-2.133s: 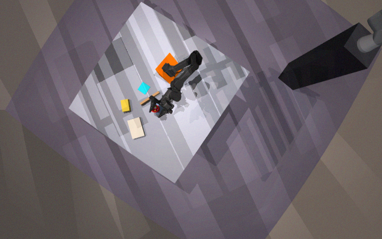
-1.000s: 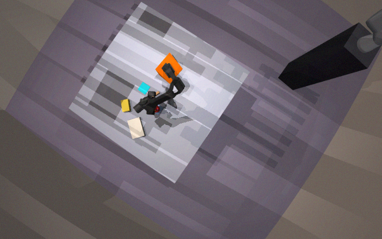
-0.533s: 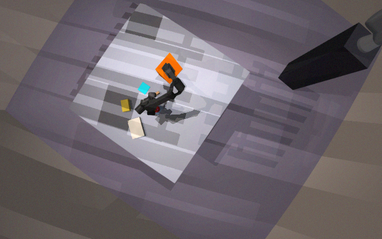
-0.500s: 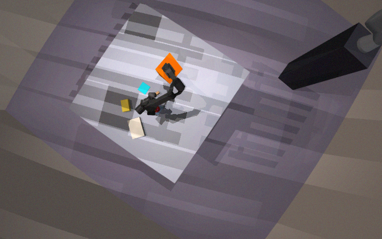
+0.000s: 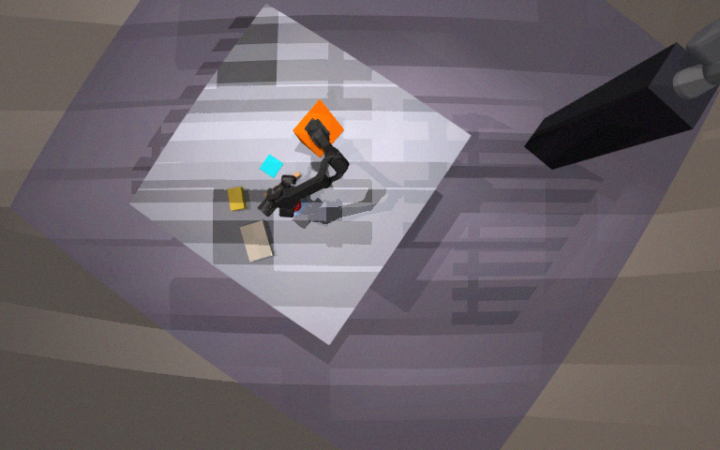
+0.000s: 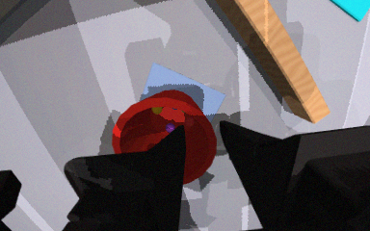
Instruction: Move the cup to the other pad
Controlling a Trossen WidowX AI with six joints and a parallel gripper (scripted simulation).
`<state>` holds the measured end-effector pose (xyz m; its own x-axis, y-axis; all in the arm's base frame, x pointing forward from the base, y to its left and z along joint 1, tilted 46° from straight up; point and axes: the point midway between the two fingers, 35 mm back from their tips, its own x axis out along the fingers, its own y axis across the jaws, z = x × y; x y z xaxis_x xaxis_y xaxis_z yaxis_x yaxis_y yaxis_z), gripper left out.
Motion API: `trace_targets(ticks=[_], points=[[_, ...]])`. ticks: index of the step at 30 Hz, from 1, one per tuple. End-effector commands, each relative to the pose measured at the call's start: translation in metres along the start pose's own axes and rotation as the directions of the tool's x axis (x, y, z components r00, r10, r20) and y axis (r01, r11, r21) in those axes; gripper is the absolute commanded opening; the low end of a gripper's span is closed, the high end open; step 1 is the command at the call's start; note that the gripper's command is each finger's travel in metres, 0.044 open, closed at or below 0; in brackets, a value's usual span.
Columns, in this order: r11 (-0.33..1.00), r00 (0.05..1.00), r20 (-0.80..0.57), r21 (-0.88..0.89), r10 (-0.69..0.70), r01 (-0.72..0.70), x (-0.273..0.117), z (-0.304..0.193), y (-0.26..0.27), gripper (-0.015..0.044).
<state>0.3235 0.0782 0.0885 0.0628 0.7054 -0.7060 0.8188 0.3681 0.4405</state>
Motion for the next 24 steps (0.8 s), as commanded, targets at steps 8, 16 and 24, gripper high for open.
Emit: trace_targets(ticks=[8, 16, 24], points=[[1.000, 1.000, -0.011, 0.010, 0.001, -0.001, 0.0157, -0.0021, -0.0029, 0.0148], [1.000, 1.000, -0.003, 0.001, 0.000, 0.000, 0.0138, -0.0013, -0.0011, 0.0036], [1.000, 1.000, -0.003, 0.001, 0.000, 0.000, 0.0132, -0.0012, -0.0011, 0.0000]])
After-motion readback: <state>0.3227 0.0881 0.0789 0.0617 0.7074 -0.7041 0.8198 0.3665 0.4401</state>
